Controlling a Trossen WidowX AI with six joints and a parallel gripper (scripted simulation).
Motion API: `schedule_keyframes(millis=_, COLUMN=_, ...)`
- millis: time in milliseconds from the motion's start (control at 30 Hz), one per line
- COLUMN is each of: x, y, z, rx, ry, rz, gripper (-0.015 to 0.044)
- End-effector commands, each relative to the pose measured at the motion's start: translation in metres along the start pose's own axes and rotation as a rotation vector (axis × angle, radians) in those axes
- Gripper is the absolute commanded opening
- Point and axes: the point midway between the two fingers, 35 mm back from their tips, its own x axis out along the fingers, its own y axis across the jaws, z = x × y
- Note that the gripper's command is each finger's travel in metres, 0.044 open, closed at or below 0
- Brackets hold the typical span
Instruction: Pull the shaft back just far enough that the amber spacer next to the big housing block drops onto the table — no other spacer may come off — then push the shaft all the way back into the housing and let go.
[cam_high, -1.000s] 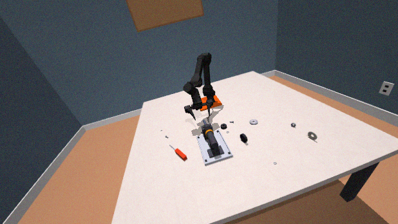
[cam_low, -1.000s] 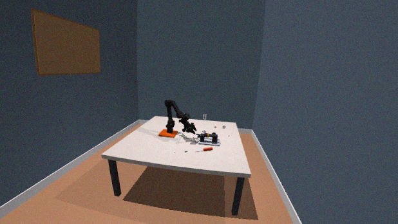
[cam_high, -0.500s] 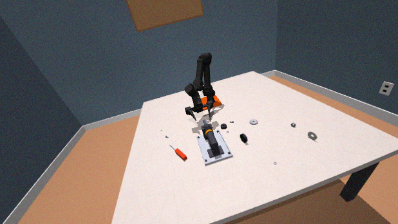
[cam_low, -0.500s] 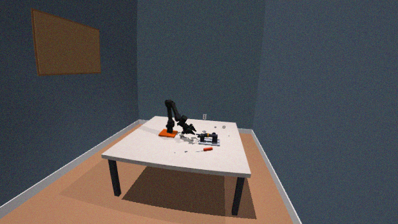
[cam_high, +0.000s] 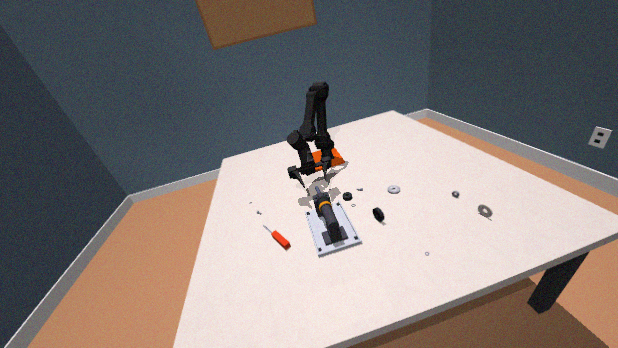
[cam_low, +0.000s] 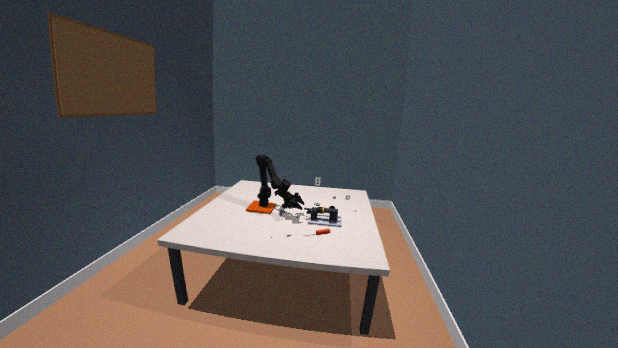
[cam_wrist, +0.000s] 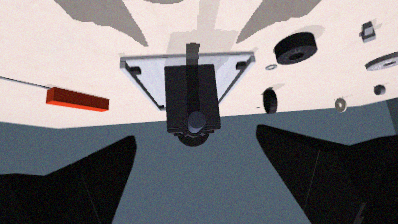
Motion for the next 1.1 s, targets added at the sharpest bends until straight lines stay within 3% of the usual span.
schedule_keyframes(millis=0, x=0.000, y=-0.001, z=0.000, rx=0.005, ry=0.002, rz=-0.003, gripper=0.0440)
schedule_keyframes(millis=1067, x=0.041, y=-0.002, z=-0.001, rx=0.005, ry=0.006, rz=-0.004, gripper=0.0440)
